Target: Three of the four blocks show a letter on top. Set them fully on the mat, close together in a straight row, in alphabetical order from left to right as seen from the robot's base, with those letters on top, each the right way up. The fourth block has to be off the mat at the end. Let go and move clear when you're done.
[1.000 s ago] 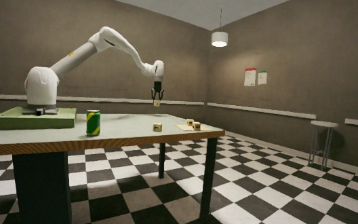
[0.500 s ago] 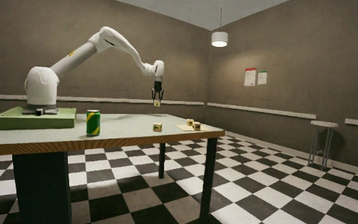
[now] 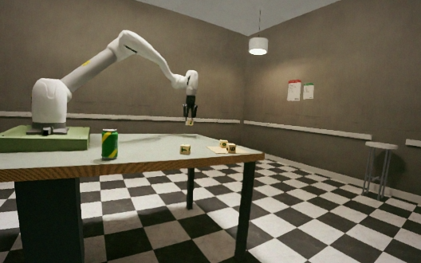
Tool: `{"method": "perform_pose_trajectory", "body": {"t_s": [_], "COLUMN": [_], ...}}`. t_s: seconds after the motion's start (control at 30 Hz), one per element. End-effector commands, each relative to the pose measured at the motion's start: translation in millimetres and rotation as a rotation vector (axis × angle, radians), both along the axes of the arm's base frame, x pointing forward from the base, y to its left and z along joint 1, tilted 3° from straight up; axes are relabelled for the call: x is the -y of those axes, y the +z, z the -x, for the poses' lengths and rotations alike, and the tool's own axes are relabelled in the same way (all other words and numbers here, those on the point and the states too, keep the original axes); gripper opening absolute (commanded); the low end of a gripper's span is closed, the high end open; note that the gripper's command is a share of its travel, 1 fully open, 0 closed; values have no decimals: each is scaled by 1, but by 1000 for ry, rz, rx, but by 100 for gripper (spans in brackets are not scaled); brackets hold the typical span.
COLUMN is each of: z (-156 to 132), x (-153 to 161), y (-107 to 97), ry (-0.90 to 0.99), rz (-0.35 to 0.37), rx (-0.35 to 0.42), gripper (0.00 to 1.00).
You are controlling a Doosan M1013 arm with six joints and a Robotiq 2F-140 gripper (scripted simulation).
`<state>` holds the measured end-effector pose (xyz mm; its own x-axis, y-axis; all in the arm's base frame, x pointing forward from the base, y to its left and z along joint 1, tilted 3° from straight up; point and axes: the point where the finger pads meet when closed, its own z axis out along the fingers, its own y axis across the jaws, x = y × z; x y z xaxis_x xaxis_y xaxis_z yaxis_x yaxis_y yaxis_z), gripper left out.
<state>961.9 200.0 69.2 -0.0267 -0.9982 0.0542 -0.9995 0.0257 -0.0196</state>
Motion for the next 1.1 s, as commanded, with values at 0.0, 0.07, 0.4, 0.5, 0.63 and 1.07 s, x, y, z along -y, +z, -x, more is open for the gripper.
{"method": "perform_pose_trajectory", "body": {"t_s": [0.0, 0.07, 0.4, 0.5, 0.63, 1.07], "z": [-6, -7, -16, -17, -18, -18], "x": [27, 34, 104, 125, 146, 239], "y": [3, 4, 7, 8, 10, 14], "ry": [139, 173, 510, 610, 710, 1149], "rz": [-5, -4, 1, 3, 5, 13], "rx": [-7, -9, -26, -31, -36, -58], "gripper": [33, 33, 33, 33, 33, 33]}}
